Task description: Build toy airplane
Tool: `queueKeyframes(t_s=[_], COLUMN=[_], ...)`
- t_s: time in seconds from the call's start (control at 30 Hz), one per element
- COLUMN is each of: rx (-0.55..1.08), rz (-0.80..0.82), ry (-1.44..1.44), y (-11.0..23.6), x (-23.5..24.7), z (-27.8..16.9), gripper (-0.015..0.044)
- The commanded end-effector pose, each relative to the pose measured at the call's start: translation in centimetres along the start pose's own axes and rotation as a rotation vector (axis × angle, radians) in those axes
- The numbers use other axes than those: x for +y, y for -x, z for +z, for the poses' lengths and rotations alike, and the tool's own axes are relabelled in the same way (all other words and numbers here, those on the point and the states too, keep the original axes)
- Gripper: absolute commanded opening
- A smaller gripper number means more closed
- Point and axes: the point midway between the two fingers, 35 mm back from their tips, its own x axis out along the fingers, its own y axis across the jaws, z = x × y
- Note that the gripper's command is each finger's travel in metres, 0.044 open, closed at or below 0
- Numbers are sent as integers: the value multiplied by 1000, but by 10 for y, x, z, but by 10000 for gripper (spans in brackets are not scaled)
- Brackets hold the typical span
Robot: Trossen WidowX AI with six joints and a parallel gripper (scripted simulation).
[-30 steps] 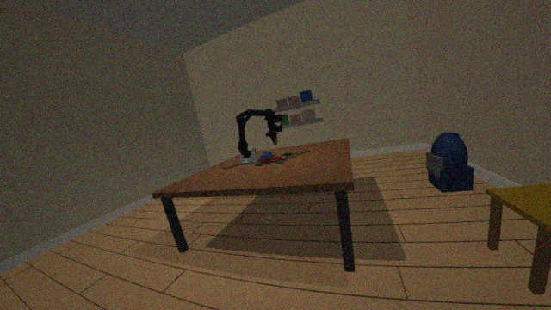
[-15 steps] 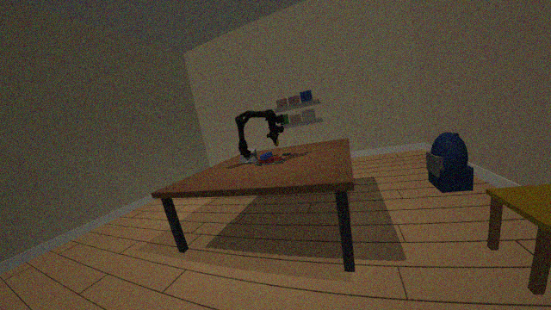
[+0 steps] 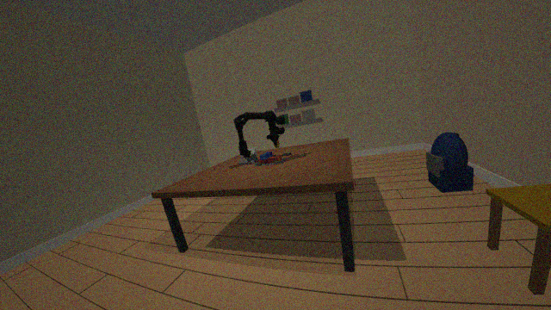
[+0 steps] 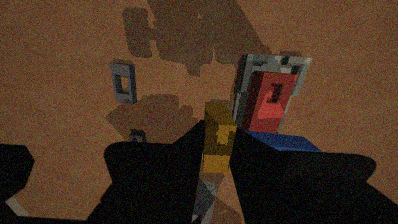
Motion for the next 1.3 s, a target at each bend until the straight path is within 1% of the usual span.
queueKeyframes(t_s=[0.0, 0.9, 0.97, 1.0, 1.27], rx=[-11, 2, 2, 2, 2], rz=[-4, -59, -59, -59, -59], ry=[-4, -24, -24, -24, -24], y=[1, -15, -15, -15, -15], x=[-11, -87, -87, -87, -87], z=[5, 17, 17, 17, 17], gripper=[0, 0, 53, 65, 65])
